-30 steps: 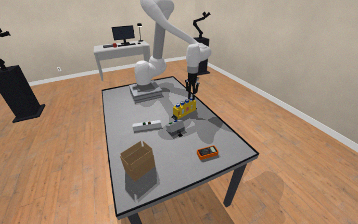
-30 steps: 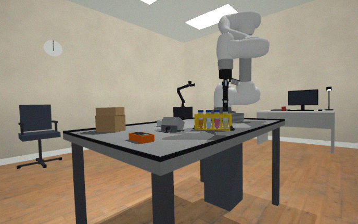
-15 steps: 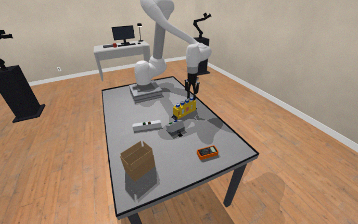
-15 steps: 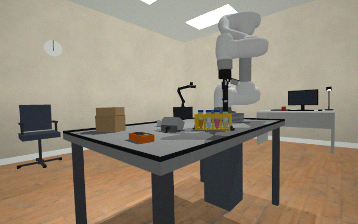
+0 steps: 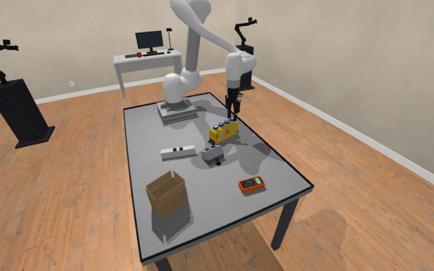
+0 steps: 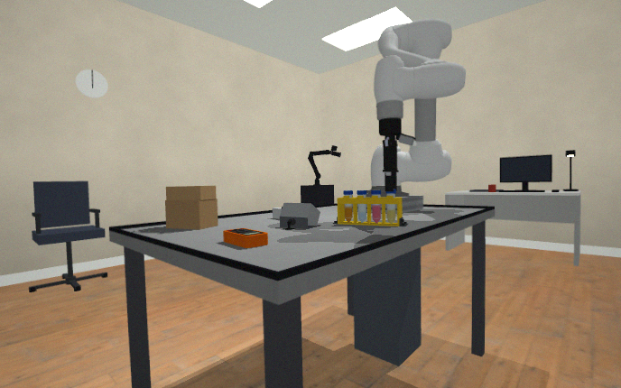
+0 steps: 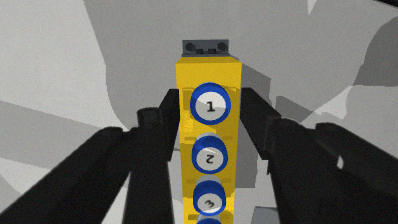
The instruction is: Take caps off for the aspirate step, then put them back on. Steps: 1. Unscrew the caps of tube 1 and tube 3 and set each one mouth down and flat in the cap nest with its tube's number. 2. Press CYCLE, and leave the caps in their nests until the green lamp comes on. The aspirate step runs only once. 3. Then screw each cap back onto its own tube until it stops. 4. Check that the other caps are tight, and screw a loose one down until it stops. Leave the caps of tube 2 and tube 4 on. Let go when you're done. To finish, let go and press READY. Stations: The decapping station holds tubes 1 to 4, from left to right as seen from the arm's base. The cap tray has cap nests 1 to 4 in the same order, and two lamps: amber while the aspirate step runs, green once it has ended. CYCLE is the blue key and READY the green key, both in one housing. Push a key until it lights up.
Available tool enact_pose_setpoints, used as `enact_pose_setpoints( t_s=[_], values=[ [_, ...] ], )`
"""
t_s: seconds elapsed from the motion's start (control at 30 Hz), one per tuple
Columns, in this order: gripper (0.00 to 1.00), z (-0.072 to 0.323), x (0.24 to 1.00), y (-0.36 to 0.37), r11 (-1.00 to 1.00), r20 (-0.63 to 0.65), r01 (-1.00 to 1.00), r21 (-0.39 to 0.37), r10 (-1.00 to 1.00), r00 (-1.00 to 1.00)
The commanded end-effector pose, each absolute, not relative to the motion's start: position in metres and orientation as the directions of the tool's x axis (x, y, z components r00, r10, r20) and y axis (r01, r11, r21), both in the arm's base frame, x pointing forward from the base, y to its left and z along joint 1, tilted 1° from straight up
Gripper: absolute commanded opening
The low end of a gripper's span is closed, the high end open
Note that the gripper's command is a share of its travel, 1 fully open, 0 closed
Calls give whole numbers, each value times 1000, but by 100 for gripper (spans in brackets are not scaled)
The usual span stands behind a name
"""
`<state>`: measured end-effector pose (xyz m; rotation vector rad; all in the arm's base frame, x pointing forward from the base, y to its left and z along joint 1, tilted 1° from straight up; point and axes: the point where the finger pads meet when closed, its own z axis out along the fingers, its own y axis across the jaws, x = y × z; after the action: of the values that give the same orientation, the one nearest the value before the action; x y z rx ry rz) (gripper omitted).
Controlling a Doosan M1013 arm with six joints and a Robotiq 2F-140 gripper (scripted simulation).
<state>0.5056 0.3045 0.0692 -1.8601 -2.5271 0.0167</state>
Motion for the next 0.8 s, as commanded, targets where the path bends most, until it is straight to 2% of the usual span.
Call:
enact_pose_setpoints(
  t_s=[0.0, 0.2, 0.23, 0.77],
  values=[
    [41, 71, 506, 305, 297, -3, 955, -10, 955, -297],
    [41, 72, 506, 305, 297, -3, 955, -10, 955, -297],
    [30, 72, 506, 305, 297, -3, 955, -10, 955, -297],
    [30, 78, 506, 305, 297, -3, 955, -10, 955, -297]
  ],
)
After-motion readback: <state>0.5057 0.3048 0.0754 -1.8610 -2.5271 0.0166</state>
